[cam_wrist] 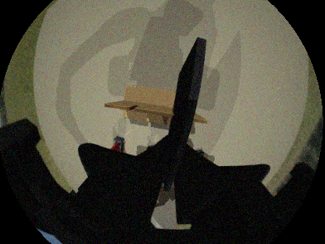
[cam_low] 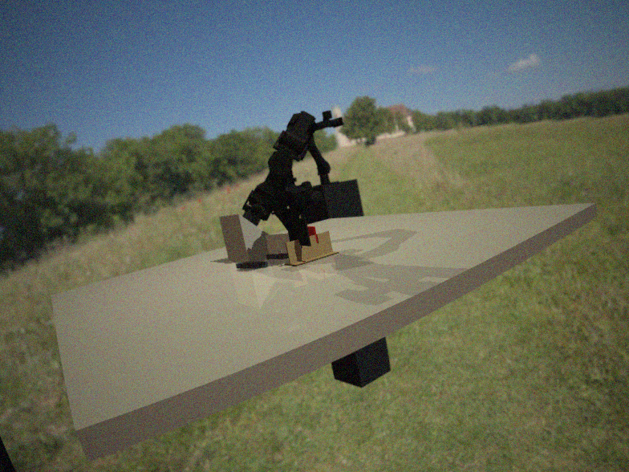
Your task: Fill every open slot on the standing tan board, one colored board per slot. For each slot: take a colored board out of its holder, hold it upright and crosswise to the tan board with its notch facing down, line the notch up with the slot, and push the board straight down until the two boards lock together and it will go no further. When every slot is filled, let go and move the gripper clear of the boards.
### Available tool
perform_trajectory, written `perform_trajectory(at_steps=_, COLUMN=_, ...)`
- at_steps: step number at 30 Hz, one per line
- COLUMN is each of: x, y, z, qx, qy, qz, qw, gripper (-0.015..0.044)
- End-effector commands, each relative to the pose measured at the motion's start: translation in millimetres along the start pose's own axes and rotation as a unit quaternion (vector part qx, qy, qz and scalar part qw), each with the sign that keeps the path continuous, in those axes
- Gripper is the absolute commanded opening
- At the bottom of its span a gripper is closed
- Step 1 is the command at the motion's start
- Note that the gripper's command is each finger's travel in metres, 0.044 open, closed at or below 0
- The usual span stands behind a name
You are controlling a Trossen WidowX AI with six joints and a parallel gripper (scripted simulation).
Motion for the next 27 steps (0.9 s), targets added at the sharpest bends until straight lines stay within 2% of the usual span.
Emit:
perform_trajectory(at_steps=1, x=-3, y=0, z=0, qx=-0.003, qy=0.001, qz=-0.001, qw=1.0, gripper=0.0)
perform_trajectory(at_steps=27, x=-19, y=0, z=0, qx=-0.003, qy=0.002, qz=-0.001, qw=1.0, gripper=0.0)
Point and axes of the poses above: the point midway between the two fingers, 35 mm back from their tips, its own x axis back along the fingers, its own z axis across the jaws, y = z × x, the point moved 5 cm from there along x, back along the fingers, and after that the axes turned 13 degrees about x, right-handed, at the moved point
